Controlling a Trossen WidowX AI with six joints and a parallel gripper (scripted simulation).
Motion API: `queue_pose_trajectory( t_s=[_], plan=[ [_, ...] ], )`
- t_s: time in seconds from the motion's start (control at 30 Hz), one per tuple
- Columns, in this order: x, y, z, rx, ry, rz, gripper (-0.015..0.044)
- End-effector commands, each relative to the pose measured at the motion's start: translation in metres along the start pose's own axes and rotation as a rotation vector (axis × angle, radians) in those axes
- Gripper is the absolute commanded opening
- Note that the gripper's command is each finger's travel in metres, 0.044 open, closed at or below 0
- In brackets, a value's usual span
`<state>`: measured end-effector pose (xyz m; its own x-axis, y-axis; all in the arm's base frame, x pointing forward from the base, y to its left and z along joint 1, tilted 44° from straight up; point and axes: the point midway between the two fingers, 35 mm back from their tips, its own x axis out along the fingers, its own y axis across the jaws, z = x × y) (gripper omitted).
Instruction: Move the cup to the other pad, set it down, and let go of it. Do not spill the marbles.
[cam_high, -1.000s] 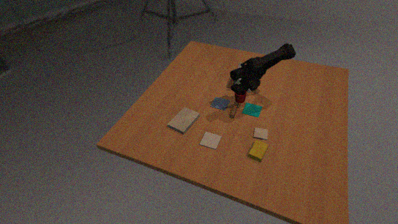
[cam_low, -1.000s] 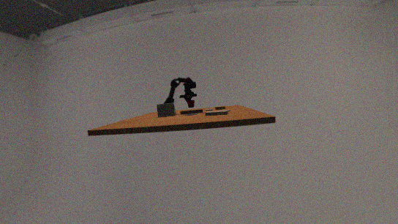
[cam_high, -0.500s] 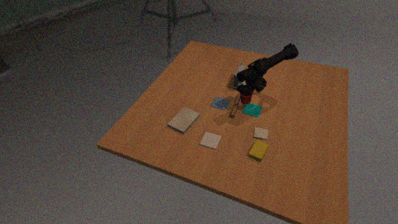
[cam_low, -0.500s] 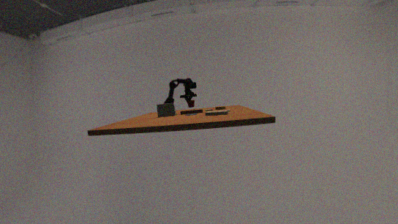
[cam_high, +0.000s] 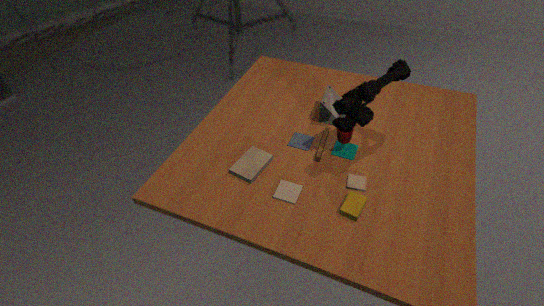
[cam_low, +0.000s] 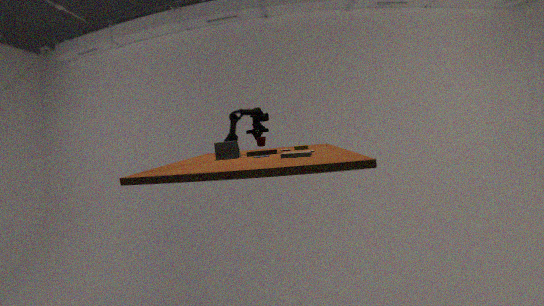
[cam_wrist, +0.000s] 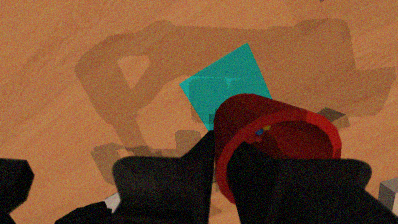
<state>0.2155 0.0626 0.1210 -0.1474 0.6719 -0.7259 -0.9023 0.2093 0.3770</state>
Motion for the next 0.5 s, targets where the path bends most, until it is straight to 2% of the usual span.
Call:
queue_pose_trajectory(
  t_s=[0.0,0.47],
  plan=[
    [0.000,0.007,0.009,0.002,-0.005,0.000,0.0000],
    [0.012,0.008,0.010,0.002,-0.005,0.000,0.0000]
  ],
)
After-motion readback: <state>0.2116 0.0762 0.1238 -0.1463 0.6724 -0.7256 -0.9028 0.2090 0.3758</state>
